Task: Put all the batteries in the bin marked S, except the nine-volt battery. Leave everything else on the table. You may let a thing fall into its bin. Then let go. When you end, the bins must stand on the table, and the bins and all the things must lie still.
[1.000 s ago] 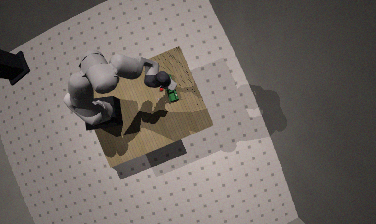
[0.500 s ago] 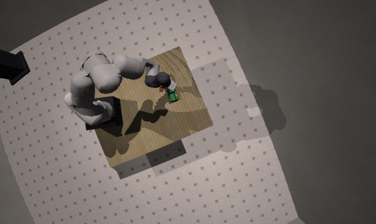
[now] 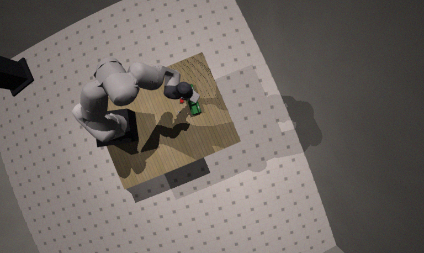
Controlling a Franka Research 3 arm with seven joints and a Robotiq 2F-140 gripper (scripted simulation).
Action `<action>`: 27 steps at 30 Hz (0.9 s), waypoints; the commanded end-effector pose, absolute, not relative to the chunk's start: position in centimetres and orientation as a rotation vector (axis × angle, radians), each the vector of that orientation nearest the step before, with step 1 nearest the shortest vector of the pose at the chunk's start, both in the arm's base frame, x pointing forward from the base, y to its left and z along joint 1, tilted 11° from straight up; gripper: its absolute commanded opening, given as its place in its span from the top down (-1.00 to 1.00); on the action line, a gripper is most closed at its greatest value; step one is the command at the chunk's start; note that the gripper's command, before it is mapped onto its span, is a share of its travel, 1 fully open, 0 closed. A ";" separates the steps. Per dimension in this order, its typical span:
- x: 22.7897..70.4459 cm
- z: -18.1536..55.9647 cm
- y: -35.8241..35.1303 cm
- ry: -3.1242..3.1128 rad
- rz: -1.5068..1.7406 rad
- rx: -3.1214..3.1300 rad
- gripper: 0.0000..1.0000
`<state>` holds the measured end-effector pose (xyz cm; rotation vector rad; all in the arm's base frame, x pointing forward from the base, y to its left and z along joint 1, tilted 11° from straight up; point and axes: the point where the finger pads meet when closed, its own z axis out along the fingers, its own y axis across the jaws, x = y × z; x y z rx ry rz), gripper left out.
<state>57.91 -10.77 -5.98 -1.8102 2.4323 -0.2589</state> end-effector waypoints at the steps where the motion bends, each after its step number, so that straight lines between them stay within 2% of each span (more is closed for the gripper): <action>1: 58.0 -6.0 -10.8 2.425 -0.264 -1.819 0.71; 27: 57.6 -3.8 -10.6 2.425 -0.264 -1.819 0.71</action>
